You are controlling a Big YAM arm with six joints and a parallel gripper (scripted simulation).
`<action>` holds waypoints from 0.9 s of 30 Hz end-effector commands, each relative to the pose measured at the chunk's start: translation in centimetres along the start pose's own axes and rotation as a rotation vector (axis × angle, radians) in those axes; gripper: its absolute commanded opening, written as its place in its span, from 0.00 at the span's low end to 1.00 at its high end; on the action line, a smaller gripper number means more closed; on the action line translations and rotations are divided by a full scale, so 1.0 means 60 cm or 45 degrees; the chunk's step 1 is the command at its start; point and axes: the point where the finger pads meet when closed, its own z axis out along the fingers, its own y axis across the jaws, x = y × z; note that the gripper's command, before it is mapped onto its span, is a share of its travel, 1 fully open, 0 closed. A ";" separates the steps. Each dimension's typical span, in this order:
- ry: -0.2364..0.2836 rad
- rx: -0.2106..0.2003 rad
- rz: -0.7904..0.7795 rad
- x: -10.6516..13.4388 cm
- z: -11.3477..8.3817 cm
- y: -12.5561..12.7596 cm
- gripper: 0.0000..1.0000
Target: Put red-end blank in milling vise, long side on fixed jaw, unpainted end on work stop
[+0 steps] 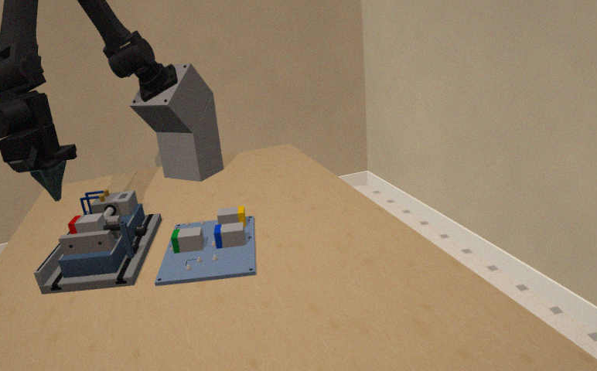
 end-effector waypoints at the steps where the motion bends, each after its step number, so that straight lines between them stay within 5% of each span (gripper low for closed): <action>1: -0.064 0.005 0.008 -0.032 -0.041 -0.003 0.00; 27: -0.036 -0.001 0.006 -0.011 -0.031 0.008 0.00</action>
